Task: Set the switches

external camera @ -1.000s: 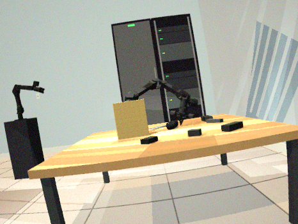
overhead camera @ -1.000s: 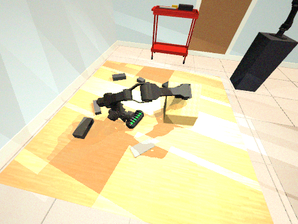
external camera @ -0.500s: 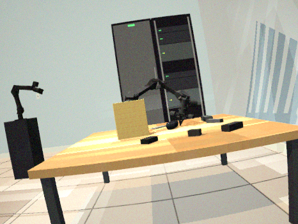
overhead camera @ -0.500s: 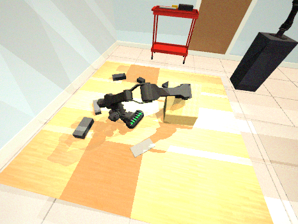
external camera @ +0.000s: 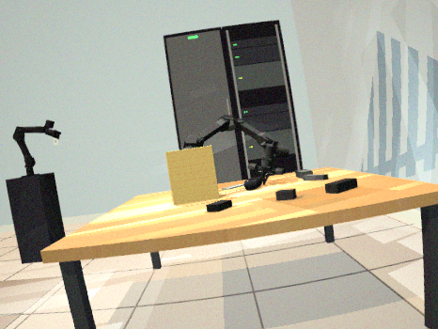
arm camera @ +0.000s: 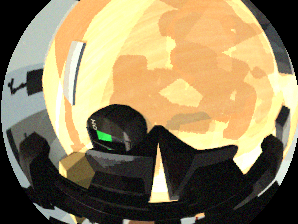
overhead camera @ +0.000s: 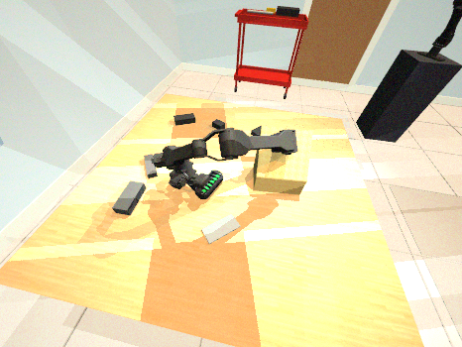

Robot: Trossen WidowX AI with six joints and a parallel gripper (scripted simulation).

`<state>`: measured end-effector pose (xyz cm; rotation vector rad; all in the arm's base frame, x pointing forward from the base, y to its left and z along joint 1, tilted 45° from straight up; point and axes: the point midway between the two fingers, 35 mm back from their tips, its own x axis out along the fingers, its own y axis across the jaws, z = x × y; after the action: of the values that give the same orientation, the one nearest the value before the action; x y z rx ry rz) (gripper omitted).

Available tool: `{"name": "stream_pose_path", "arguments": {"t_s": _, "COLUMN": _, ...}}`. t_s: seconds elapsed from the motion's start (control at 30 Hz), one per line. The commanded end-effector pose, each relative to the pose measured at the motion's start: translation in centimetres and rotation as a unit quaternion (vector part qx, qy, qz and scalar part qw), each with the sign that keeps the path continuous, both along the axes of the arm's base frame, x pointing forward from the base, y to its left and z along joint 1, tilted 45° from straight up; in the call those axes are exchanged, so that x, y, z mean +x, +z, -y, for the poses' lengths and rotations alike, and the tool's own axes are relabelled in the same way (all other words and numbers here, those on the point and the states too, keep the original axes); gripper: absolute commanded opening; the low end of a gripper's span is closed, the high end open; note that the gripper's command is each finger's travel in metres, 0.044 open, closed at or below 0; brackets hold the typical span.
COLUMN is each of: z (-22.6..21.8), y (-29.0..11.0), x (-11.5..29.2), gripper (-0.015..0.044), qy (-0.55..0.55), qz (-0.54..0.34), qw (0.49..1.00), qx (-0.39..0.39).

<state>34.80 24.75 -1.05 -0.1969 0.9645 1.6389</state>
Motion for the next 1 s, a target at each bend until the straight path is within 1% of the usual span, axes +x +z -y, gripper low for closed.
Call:
{"name": "stream_pose_path", "arguments": {"t_s": 0.0, "z": -0.1, "y": 0.1, "x": -0.2, "gripper": 0.0, "qy": -0.002, "qz": -0.005, "qw": 1.0, "qx": 0.002}}
{"name": "stream_pose_path", "arguments": {"t_s": 0.97, "z": -0.7, "y": 0.8, "x": -2.6, "gripper": 0.0, "qy": -0.002, "qz": -0.005, "qw": 1.0, "qx": 0.002}}
